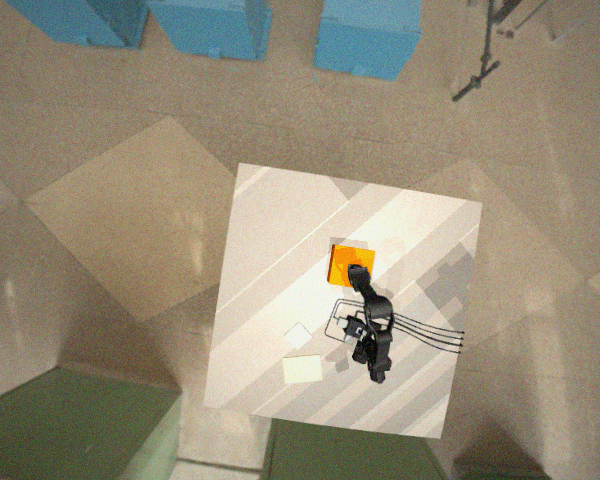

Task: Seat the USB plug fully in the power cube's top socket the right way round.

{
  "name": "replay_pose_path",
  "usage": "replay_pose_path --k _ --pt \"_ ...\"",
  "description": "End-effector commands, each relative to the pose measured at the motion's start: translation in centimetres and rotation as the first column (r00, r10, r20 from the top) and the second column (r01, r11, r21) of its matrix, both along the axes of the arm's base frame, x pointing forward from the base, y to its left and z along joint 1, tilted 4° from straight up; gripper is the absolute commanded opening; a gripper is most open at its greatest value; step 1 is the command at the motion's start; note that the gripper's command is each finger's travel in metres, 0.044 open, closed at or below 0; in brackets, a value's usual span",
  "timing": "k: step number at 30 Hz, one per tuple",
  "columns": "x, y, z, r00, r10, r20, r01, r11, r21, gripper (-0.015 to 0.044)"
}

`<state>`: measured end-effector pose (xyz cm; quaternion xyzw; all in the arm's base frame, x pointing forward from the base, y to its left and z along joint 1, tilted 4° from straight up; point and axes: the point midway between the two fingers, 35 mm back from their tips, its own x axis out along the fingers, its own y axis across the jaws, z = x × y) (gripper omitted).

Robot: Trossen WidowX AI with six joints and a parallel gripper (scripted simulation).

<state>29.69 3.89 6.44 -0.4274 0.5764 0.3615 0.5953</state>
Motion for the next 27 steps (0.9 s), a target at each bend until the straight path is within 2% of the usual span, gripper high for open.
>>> replay_pose_path --k 1,8,11,27 --pt "0.02 0.01 0.03 1.0 0.0 0.001 0.0 1.0 0.001 0.0204" --pt "0.02 0.01 0.03 1.0 0.0 0.001 0.0 1.0 0.001 0.002" --pt "0.02 0.01 0.03 1.0 0.0 0.001 0.0 1.0 0.001 0.0" --pt "-0.01 0.01 0.0 1.0 0.0 0.0 0.0 1.0 0.001 0.0"
